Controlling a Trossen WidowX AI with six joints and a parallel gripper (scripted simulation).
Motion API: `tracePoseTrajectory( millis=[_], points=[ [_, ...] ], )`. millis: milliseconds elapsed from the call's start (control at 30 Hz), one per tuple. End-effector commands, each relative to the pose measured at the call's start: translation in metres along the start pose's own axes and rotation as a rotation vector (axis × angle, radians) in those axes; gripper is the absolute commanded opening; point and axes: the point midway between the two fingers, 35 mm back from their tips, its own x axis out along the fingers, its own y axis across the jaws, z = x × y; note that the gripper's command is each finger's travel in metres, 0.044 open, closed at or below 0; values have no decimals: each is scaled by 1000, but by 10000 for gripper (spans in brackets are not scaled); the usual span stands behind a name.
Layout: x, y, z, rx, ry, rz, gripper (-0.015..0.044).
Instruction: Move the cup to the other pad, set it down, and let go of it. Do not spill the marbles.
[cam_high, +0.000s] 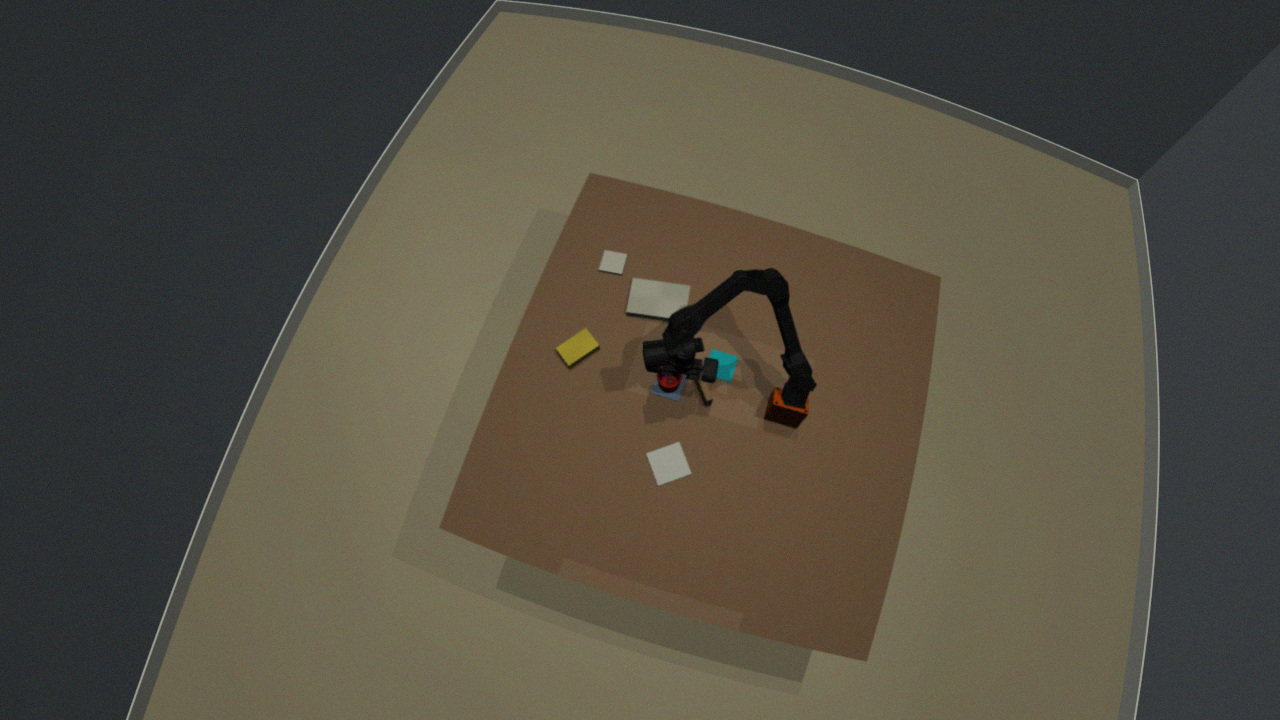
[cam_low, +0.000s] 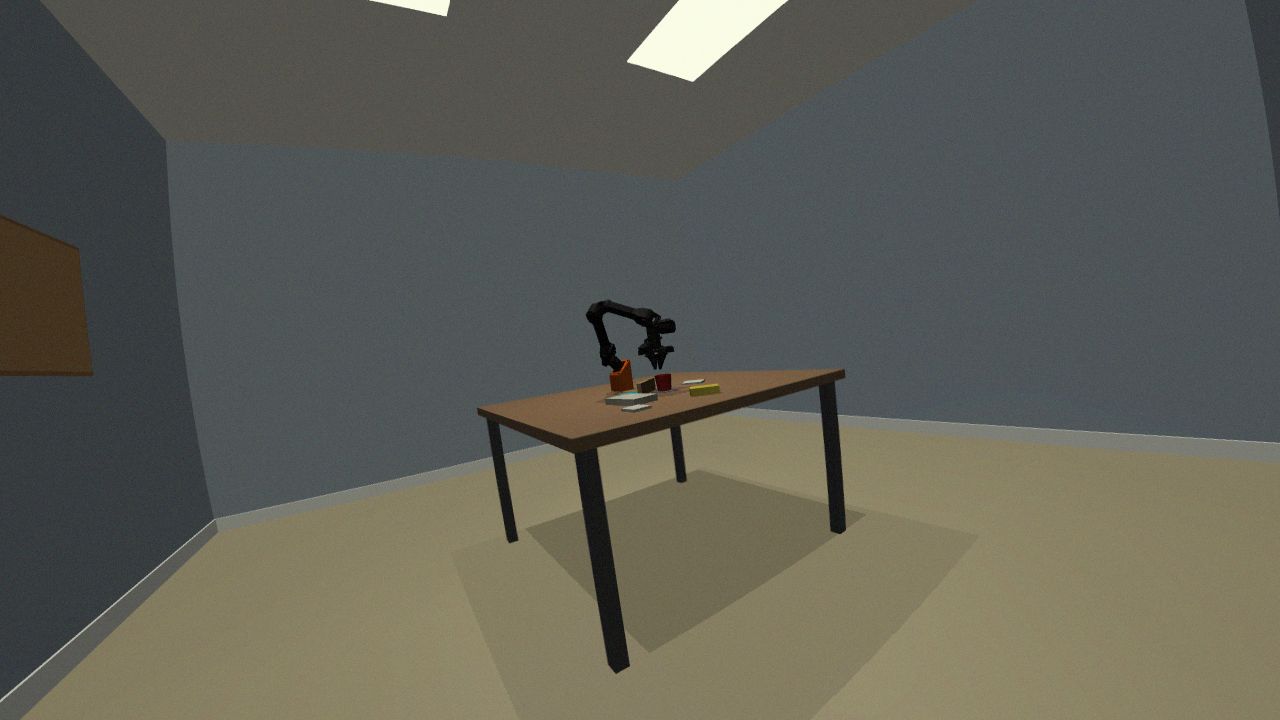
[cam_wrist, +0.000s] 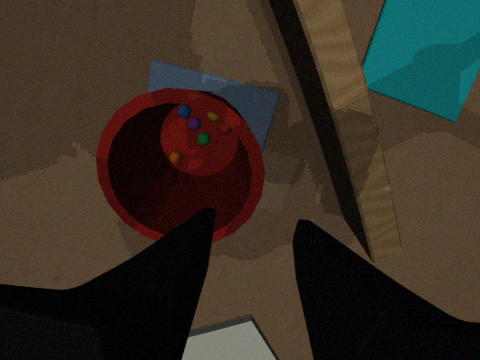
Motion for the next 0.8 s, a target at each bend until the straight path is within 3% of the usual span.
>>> tracePoseTrajectory(
  millis=[0,767],
  points=[
    [3,2,1,8,-5,5,148],
    [41,3,1,8,-5,5,148]
  ],
)
